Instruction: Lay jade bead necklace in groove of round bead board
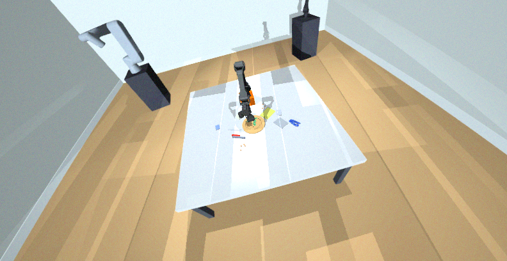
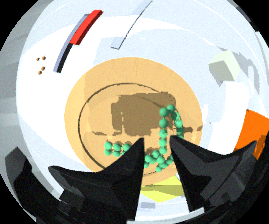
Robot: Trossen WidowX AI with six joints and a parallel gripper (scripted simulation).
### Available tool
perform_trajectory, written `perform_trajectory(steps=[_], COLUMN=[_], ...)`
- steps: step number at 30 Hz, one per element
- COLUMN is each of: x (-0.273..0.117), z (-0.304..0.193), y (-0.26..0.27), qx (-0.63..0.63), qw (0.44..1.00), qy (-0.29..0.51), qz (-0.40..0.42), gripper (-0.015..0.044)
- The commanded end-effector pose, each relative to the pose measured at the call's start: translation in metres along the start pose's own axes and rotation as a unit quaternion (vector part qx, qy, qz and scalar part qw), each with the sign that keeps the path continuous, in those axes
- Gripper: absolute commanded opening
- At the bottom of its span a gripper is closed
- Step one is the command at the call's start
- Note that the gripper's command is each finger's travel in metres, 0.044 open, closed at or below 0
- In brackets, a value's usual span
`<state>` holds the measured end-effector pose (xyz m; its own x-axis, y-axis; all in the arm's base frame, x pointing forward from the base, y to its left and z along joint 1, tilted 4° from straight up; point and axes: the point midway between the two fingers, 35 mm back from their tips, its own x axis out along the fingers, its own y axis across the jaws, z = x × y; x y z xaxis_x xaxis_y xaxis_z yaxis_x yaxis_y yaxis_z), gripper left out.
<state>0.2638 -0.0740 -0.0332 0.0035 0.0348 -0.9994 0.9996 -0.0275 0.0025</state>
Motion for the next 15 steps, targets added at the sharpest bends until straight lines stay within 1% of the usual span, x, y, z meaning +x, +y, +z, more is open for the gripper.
perform_trajectory(steps=[1,8,15], x=[0.010,0.020,0.020], z=[-0.001,-0.002,-0.002], y=[-0.006,-0.009,-0.009], qx=[0.003,0.004,0.004], qw=[1.000,1.000,1.000], qy=[0.002,0.003,0.003], qz=[-0.011,-0.015,-0.015], gripper=[0.0120,0.0120,0.0120])
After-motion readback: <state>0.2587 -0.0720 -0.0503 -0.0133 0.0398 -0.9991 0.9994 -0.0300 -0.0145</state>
